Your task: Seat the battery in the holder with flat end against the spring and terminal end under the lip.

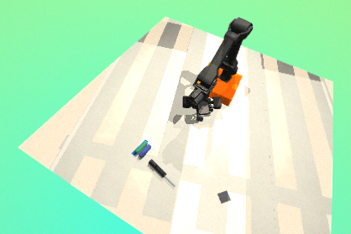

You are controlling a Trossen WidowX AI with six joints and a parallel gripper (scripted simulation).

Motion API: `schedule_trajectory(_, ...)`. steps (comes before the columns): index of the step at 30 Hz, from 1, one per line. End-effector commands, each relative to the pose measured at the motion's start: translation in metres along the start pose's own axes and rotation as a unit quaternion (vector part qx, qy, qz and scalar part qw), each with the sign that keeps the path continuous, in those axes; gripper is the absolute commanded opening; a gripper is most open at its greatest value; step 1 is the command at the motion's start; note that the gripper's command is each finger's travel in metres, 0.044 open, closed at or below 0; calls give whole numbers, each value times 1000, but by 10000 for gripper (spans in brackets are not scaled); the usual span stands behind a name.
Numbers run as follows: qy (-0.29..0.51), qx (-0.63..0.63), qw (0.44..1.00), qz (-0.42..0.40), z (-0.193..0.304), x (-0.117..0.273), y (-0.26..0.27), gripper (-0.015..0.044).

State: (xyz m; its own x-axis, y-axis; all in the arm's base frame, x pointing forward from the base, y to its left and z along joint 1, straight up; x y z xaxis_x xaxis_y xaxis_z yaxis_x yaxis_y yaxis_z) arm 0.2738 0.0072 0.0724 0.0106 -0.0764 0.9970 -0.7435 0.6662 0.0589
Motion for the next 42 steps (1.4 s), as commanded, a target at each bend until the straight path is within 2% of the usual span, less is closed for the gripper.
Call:
schedule_trajectory(1, 12, -3, 1000, -3, 0, -1, 0, 60)
schedule_trajectory(27, 16, -3, 1000, -2, -15, -1, -3, 60)
schedule_trajectory(31, 16, -3, 1000, -2, -15, -1, -3, 162)
schedule_trajectory(42, 16, -2, 1000, -3, -15, 14, -1, 162)
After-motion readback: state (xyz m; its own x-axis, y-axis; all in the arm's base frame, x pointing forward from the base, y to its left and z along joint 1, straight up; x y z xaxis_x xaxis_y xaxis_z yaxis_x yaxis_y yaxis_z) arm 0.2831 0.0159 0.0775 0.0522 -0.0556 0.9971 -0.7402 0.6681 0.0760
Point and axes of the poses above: the point midway between the two fingers, 35 mm back from their tips, its own x axis back along the fingers, its own y axis across the jaws, z = x × y, the point moved 8 cm from there along x, back along the fingers, and after that the axes turned 11 degrees about x, right-handed, at the moved point
